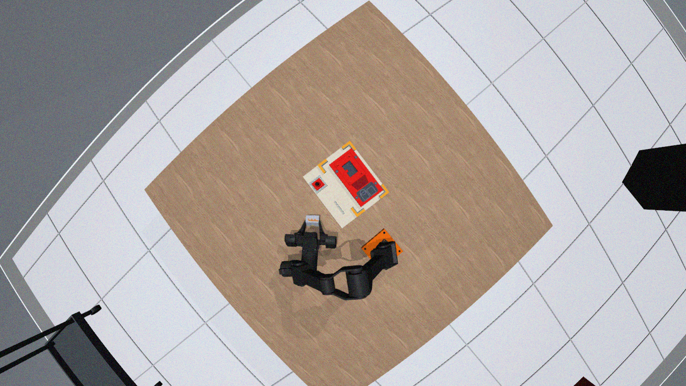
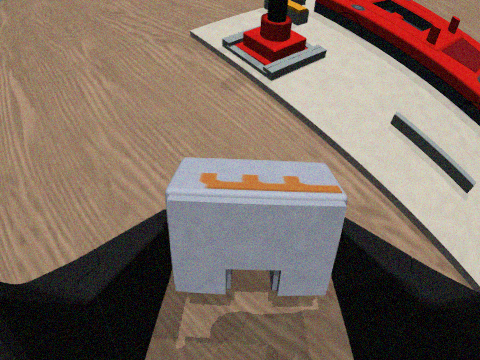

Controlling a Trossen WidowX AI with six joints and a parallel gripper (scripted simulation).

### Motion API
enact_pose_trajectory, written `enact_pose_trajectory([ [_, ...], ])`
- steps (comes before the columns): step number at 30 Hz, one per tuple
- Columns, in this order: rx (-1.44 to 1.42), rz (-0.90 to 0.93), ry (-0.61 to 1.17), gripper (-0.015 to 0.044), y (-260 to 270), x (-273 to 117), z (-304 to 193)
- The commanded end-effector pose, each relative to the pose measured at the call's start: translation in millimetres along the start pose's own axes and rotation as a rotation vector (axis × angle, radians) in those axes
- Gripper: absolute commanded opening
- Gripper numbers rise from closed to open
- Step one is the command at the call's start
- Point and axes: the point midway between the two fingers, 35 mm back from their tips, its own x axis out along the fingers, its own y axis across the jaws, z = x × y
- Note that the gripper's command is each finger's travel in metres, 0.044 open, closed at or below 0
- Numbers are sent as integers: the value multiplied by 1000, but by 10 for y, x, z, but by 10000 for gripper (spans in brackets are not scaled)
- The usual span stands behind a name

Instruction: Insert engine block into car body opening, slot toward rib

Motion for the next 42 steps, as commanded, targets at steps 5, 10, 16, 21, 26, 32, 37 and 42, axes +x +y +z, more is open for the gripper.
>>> enact_pose_trajectory([
  [5, -10, -2, -8, 0, -11, 73, -100],
  [10, -9, -2, -8, 0, -4, 61, -74],
  [16, -9, -2, -8, 0, 2, 53, -56],
  [21, -9, -2, -8, 0, 2, 69, -81],
  [26, -9, -2, -8, 0, 2, 69, -81],
  [32, -9, -2, -8, 0, 2, 69, -81],
  [37, -9, -2, -8, 0, 2, 69, -81],
  [42, -9, -2, -8, 0, 2, 69, -81],
])
